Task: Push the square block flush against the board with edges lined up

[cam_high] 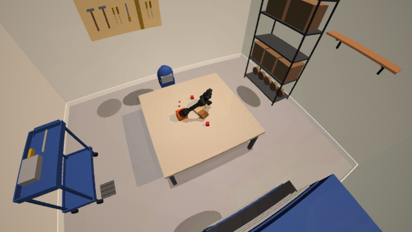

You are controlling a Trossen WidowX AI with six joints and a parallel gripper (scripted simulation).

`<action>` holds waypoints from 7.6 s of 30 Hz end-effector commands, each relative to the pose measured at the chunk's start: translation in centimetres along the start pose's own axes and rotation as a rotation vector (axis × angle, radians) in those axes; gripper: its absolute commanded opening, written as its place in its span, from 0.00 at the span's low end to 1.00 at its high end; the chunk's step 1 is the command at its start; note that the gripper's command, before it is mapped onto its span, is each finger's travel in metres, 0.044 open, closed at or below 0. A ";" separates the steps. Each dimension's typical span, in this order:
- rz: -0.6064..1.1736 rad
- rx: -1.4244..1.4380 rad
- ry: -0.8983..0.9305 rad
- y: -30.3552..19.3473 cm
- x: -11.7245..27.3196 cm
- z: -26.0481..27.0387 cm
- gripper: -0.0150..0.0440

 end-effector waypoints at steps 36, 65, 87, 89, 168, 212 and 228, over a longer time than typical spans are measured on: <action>-0.005 -0.336 0.002 1.0 5.6 -5.5 0.25; -0.001 -1.307 -0.008 -7.1 5.5 -19.2 0.25; -0.006 -1.550 -0.025 -10.0 -0.1 -21.8 0.25; -0.006 -1.550 -0.025 -10.0 -0.1 -21.8 0.25; -0.003 -1.550 -0.023 -9.2 5.4 -22.6 0.25; 0.009 -0.203 -0.012 -4.1 5.1 -10.2 0.25; 0.009 -0.203 -0.015 -4.2 -0.4 -10.3 0.25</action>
Point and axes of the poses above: the point midway between the two fingers, 35 mm back from their tips, its own x axis back along the fingers, its own z axis across the jaws, y = z × x, the point moved 9 cm from there along x, back along the fingers, and after that the axes turned 11 degrees about -x, right-handed, at the moved point
